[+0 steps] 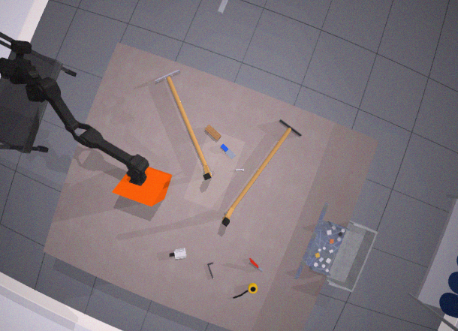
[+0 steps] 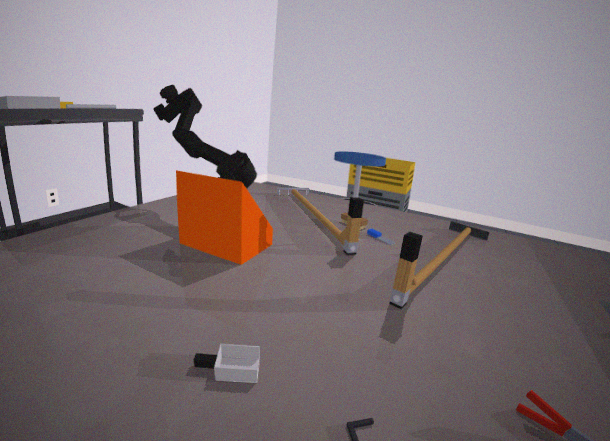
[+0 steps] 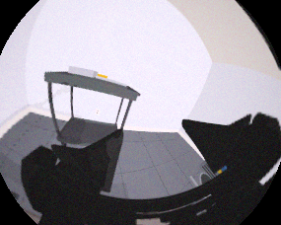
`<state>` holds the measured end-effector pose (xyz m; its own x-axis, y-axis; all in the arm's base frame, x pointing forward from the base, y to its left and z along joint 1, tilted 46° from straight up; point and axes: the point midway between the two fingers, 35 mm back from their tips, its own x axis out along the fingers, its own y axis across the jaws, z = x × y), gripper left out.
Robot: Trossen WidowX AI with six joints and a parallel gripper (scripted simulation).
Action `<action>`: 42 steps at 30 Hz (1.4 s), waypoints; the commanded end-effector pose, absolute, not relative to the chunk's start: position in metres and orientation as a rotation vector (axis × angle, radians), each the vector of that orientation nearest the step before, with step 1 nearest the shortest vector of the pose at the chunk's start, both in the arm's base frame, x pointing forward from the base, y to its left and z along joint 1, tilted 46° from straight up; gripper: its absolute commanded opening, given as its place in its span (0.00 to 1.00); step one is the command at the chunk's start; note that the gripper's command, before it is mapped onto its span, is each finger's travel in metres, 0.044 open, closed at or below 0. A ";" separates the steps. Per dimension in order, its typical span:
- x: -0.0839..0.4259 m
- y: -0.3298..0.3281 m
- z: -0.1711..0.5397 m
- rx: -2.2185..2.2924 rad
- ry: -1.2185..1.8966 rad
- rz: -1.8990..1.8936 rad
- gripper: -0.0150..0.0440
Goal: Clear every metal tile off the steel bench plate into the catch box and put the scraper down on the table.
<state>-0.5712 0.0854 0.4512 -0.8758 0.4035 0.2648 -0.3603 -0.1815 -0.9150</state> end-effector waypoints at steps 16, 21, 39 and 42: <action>-0.561 0.178 0.406 -0.382 -1.408 2.180 1.00; -0.559 0.181 0.407 -0.390 -1.400 2.178 0.91; -0.526 0.173 0.479 -0.217 -1.431 2.053 0.25; -0.519 0.171 0.491 -0.189 -1.434 2.031 0.25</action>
